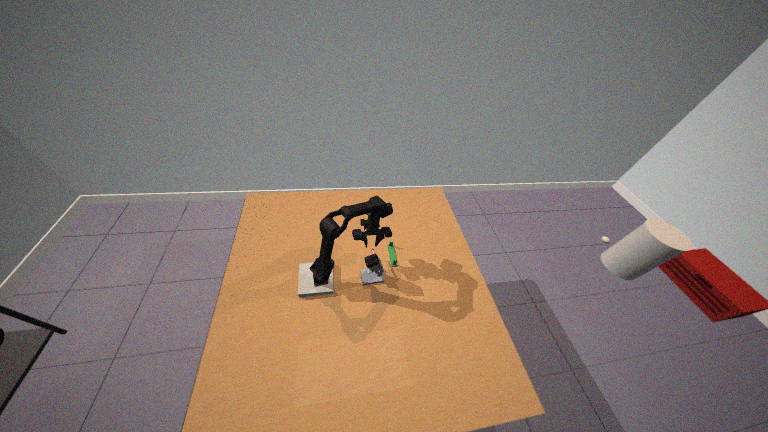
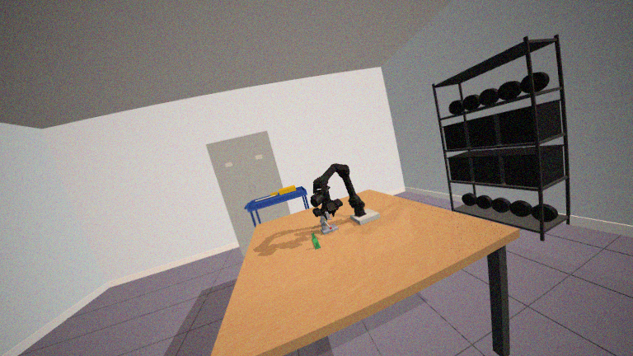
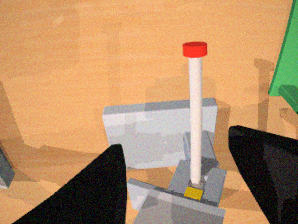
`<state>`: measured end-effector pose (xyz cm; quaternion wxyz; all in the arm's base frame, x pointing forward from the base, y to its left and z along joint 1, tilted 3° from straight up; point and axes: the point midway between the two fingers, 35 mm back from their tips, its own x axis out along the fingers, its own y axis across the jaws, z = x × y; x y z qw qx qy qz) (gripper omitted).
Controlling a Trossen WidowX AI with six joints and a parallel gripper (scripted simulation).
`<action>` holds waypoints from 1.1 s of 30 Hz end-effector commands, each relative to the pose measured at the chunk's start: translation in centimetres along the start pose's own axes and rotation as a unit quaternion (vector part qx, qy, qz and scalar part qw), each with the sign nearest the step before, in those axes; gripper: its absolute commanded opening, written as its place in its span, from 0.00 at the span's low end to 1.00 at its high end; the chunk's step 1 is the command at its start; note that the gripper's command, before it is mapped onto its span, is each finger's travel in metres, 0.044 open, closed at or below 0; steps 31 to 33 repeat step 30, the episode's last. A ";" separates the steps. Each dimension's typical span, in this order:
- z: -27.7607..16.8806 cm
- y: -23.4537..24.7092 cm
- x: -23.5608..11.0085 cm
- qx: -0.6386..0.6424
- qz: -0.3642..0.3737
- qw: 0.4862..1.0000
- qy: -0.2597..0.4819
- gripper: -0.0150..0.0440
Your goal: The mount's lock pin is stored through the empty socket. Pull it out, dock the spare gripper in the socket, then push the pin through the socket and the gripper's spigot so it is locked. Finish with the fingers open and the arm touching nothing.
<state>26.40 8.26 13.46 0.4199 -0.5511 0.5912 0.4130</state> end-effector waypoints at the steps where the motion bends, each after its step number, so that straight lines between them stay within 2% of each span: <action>1: -0.1 0.1 0.1 -0.001 0.002 1.000 0.001 0.73; 7: -0.1 0.1 0.1 -0.001 0.002 1.000 0.001 0.99; 33: -0.1 0.1 0.1 -0.001 0.002 1.000 0.001 1.00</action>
